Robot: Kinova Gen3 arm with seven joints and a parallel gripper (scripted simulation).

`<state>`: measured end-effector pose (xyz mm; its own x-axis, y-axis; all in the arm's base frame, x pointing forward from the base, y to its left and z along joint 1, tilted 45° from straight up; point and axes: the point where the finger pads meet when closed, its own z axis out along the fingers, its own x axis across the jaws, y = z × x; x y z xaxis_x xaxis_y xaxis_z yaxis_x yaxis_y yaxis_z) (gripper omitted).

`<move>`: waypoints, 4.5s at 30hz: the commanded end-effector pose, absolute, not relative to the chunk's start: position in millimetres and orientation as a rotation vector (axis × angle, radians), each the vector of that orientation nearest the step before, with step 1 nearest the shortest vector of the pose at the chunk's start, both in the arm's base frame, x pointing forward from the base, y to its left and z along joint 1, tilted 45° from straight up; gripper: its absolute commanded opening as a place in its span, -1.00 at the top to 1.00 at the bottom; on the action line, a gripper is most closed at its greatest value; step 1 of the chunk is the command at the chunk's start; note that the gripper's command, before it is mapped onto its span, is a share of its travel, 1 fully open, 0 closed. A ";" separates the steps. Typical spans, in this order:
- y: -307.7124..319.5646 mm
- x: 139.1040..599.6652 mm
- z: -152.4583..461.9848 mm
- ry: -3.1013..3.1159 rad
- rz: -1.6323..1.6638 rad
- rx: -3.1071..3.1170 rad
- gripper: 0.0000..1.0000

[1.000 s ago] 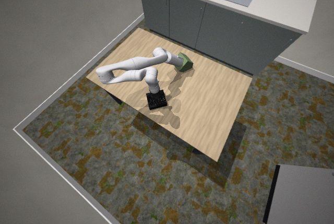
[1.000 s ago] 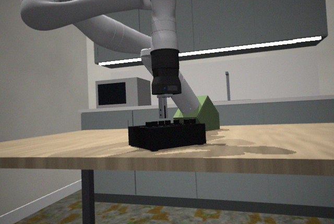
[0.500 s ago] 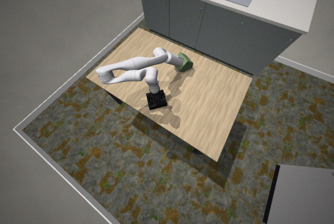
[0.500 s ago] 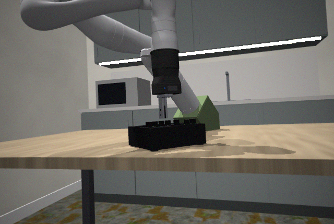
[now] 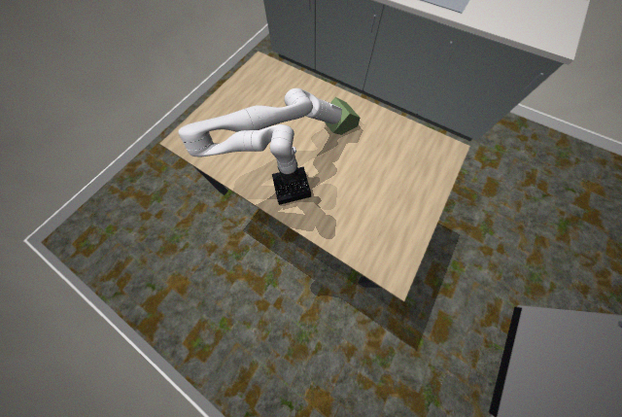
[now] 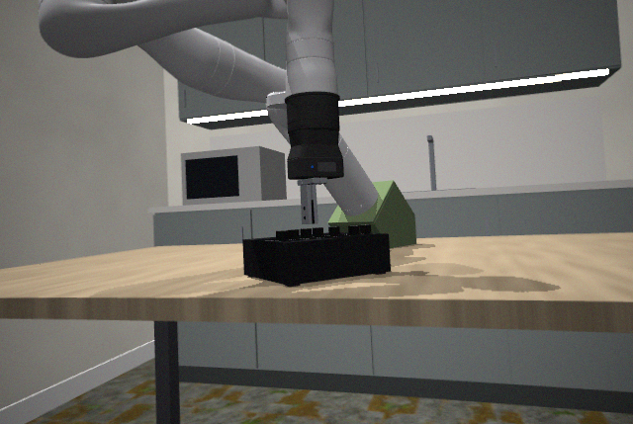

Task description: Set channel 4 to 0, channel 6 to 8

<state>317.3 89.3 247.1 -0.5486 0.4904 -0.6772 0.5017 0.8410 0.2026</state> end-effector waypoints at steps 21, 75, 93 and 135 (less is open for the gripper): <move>87.8 322.7 241.7 2.244 -0.018 0.718 1.00; 91.2 327.8 240.0 2.244 -0.018 0.718 1.00; 98.3 332.0 241.7 2.244 -0.018 0.718 1.00; 113.4 341.0 245.4 2.244 -0.018 0.718 1.00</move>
<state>340.9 110.9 244.6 -0.5476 0.4901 -0.6781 0.5045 0.8400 0.1997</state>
